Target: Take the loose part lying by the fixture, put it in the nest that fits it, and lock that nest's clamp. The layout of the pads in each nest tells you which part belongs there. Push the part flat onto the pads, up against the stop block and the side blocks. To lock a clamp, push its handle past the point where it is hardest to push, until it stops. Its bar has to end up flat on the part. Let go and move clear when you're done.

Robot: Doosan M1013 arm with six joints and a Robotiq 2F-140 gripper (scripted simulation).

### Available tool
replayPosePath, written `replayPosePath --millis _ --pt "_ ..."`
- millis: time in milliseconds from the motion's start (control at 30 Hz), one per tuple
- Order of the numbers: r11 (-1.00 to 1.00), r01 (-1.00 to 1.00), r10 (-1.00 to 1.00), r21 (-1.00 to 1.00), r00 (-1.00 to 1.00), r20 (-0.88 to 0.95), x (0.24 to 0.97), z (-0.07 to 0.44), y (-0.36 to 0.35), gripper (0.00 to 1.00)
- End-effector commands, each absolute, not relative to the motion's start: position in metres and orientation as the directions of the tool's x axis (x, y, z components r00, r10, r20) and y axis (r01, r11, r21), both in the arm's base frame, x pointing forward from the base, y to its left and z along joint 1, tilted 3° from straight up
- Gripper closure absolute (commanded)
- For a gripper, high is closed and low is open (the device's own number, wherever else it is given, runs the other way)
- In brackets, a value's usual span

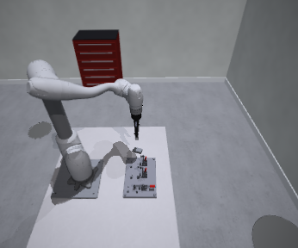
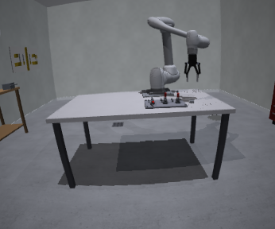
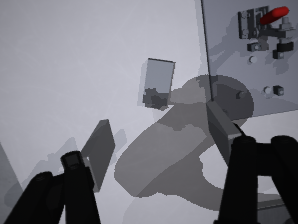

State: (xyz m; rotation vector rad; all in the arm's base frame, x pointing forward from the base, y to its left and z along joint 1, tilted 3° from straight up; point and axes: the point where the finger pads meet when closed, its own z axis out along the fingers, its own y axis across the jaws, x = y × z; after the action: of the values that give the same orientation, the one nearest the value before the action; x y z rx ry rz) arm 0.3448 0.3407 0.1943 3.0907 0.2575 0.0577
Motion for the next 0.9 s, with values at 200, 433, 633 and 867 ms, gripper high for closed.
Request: replayPosePath --millis 200,433,633,867 --pt "-0.985 0.165 0.166 0.042 0.986 0.034 0.3447 0.1944 0.3407 0.38" --pt "-0.986 0.163 0.164 0.042 0.986 0.034 0.3447 0.1944 0.3407 0.38" --pt "-0.991 0.128 0.13 0.041 0.991 0.035 0.3447 0.1944 0.3407 0.38" --pt "-0.999 -0.034 -0.032 0.035 0.999 0.041 0.3447 0.1944 0.3407 0.38"
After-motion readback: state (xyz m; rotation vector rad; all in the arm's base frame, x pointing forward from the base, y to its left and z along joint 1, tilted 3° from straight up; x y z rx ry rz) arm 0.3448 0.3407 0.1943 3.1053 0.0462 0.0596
